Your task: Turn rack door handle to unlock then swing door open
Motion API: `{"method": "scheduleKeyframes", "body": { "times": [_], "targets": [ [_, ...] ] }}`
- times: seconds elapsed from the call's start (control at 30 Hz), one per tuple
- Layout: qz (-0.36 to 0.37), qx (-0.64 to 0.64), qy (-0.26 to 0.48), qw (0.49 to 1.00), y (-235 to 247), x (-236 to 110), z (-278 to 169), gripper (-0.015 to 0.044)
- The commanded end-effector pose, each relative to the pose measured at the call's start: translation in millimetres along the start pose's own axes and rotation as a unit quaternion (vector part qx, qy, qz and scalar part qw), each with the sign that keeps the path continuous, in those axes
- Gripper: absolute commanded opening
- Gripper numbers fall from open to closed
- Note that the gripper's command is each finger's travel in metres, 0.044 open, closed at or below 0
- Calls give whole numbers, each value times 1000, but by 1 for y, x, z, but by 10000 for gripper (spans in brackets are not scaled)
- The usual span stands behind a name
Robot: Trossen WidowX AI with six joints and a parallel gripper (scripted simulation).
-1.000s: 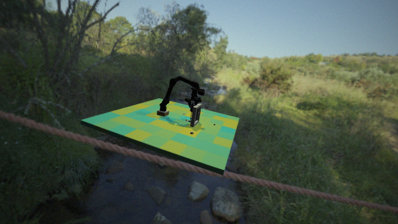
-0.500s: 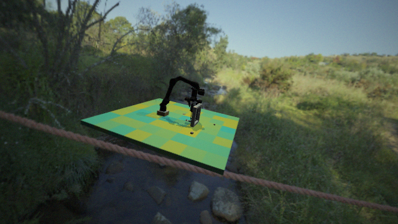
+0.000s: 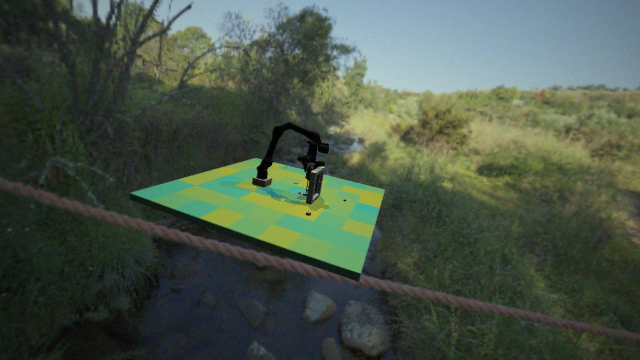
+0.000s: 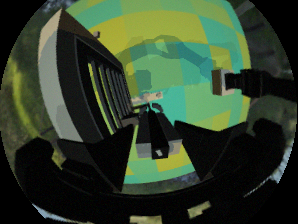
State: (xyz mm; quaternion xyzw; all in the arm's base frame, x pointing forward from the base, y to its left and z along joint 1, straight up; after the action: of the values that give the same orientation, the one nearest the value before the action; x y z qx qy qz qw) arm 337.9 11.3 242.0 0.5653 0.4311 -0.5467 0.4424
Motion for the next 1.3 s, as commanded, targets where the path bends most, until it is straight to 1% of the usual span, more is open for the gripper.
{"method": "scheduleKeyframes", "body": {
  "times": [0.0, 1.17, 1.27],
  "targets": [
    [1, 6, -2, 1000, 0, 0, 0, 265],
    [1, 6, -2, 1000, 0, 0, 0, 32],
    [1, 6, -2, 1000, 0, 0, 0, 26]
  ]
}}
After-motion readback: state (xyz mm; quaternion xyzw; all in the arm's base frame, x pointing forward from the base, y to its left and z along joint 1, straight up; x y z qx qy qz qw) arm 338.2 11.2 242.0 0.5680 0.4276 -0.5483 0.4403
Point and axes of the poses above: the point midway between the two fingers, 35 mm back from their tips, its own x axis out along the fingers, its own y axis across the jaws, z = x × y, the point moved 9 cm from there along -x, back along the fingers, and after that the axes turned 1 degree about x, right-handed, at the moved point
